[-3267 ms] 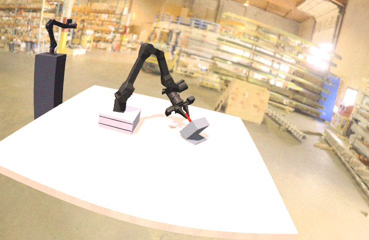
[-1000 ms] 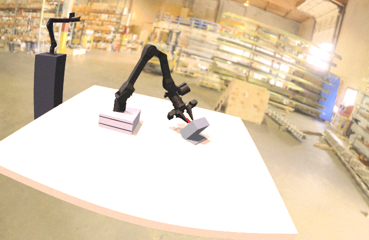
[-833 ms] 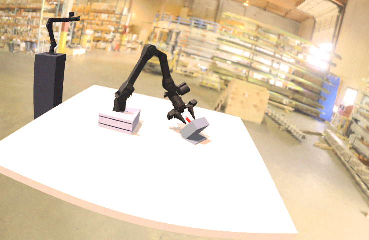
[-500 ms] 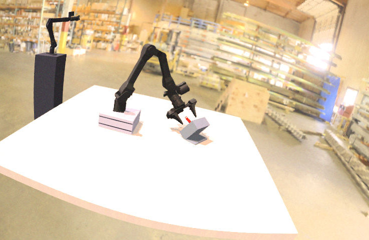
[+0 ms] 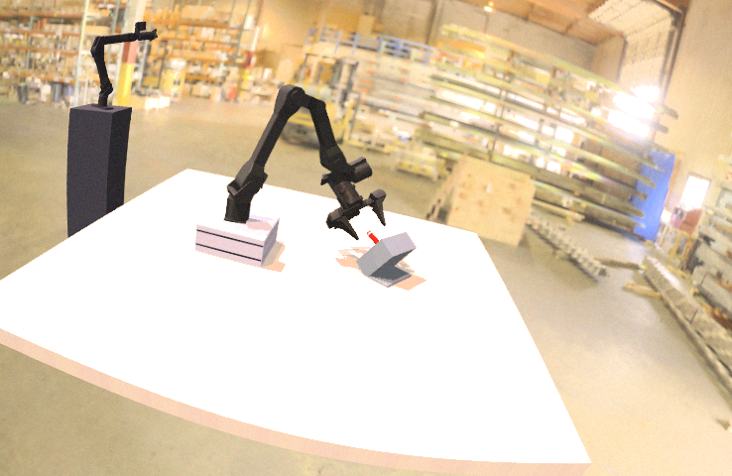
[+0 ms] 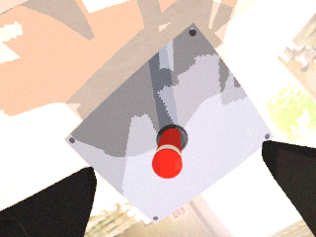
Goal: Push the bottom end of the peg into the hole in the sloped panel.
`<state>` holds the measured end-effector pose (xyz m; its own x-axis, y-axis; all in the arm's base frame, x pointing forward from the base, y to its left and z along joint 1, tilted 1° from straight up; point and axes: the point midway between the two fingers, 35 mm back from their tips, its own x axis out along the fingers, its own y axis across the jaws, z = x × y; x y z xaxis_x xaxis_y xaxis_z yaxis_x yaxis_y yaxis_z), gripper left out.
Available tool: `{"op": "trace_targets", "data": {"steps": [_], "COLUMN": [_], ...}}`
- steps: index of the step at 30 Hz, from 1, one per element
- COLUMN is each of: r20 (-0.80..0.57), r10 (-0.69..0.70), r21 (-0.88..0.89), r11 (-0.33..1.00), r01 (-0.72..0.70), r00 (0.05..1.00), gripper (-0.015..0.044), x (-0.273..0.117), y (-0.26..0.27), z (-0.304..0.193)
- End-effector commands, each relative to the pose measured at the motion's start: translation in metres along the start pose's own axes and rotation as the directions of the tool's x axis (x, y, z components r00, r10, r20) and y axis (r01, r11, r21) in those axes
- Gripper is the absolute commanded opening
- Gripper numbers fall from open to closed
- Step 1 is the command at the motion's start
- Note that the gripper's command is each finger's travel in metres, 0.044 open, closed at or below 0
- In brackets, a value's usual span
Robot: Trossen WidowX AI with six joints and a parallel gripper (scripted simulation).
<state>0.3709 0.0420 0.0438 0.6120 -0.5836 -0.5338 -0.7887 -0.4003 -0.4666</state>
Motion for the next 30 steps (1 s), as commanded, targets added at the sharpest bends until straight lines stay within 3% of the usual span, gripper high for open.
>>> {"op": "trace_targets", "data": {"steps": [1,30], "r20": [-0.001,0.001], "r10": [-0.001,0.001], "r21": [0.002,-0.006], "r11": [1.000,1.000], "r01": [0.001,-0.001], "r00": [1.000,1.000], "gripper": [0.0440,0.0440], "x": [-0.007,-0.053], "y": [-0.001,0.000], "z": [0.000,0.005]}}
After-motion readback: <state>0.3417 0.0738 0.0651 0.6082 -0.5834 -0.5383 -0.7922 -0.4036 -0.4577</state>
